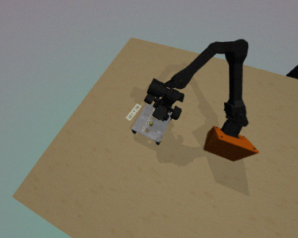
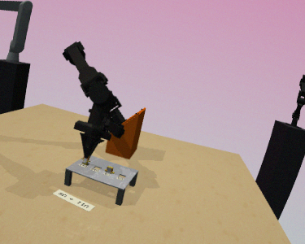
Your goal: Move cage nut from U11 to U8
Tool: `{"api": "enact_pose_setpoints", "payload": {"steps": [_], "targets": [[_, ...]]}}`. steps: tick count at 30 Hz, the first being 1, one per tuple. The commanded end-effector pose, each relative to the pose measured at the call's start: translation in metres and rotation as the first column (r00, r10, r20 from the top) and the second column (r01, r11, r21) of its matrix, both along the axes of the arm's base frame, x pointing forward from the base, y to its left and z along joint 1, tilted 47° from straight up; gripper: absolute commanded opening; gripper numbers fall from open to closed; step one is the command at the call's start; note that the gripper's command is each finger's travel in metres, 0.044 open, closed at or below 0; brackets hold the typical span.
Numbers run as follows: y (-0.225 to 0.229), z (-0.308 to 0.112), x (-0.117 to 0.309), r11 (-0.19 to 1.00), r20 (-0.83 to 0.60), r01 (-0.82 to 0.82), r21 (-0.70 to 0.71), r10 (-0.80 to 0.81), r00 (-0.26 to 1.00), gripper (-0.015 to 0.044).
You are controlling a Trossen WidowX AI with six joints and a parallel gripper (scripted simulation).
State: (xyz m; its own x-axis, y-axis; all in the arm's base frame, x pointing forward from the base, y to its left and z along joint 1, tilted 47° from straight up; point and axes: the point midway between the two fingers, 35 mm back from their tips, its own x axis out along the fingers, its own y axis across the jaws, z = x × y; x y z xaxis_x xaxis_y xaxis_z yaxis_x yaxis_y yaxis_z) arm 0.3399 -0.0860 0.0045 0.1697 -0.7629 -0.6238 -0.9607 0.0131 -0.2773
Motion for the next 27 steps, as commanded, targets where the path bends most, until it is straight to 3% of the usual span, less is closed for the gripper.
{"api": "enact_pose_setpoints", "payload": {"steps": [1, 27], "targets": [[0.0006, -0.0010, 0.0010, 1.000, -0.004, 0.006, 0.006, -0.006, 1.000, 0.0028], [0.0009, -0.0014, 0.0014, 1.000, -0.015, 0.019, 0.009, -0.019, 1.000, 0.0028]]}}
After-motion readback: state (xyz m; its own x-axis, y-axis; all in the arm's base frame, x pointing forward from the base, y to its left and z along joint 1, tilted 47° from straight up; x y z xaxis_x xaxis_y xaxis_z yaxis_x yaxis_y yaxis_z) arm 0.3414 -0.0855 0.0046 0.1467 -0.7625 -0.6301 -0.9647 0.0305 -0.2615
